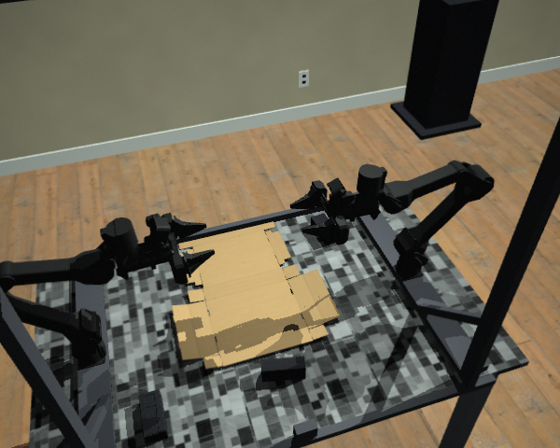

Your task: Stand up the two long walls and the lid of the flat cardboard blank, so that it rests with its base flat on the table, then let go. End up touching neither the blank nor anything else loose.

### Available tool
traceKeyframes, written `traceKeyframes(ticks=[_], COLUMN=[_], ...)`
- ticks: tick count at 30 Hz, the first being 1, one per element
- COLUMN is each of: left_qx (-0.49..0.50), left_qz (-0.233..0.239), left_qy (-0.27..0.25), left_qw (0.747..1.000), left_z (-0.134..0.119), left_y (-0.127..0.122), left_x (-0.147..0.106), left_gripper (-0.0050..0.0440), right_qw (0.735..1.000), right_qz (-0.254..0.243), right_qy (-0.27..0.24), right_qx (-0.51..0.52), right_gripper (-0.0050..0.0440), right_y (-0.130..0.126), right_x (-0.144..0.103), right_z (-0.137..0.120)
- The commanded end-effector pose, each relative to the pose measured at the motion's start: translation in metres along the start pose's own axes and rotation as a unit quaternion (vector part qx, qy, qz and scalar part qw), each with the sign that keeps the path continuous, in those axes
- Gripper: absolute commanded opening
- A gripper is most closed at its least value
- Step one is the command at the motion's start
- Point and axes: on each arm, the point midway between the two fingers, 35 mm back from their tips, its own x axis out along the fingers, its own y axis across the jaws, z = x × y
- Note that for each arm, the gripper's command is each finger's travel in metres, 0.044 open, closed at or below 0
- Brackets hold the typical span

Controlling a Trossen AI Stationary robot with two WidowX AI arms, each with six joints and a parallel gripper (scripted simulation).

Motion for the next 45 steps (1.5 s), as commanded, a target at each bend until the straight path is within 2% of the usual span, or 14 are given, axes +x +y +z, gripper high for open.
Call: traceKeyframes(ticks=[1,17,19,21,24,26,32,34,37,45], left_qx=[0.0,0.0,0.0,0.0,0.0,0.0,0.0,0.0,0.0,0.0], left_qz=[0.0,0.0,0.0,0.0,0.0,0.0,0.0,0.0,0.0,0.0], left_qy=[-0.008,-0.008,-0.008,-0.008,-0.008,-0.008,-0.008,-0.008,-0.008,-0.008], left_qw=[1.0,1.0,1.0,1.0,1.0,1.0,1.0,1.0,1.0,1.0], left_z=[0.007,0.007,0.007,0.007,0.007,0.007,0.007,0.007,0.007,0.007], left_y=[0.0,0.0,0.0,0.0,0.0,0.0,0.0,0.0,0.0,0.0], left_x=[-0.001,-0.001,-0.001,-0.001,-0.001,-0.001,-0.001,-0.001,-0.001,-0.001], left_gripper=[0.044,0.044,0.039,0.0342,0.027,0.0222,0.0078,0.0078,0.0006,0.0], right_qw=[1.0,1.0,1.0,0.999,0.991,0.983,0.95,0.95,0.918,0.839], right_qz=[0.0,0.0,0.002,0.009,0.023,0.032,0.043,0.043,0.045,0.037], right_qy=[-0.009,-0.009,0.002,0.036,0.126,0.179,0.307,0.307,0.392,0.541], right_qx=[0.0,0.0,0.002,0.009,0.024,0.033,0.044,0.044,0.046,0.038], right_gripper=[0.044,0.044,0.0395,0.0347,0.0275,0.0271,0.0271,0.0271,0.0271,0.0271], right_y=[0.0,0.0,0.001,0.006,0.019,0.029,0.05,0.05,0.064,0.089], right_x=[-0.001,-0.001,0.002,0.011,0.032,0.044,0.058,0.058,0.061,0.053], right_z=[0.008,0.008,0.004,-0.007,-0.038,-0.057,-0.106,-0.106,-0.14,-0.199])
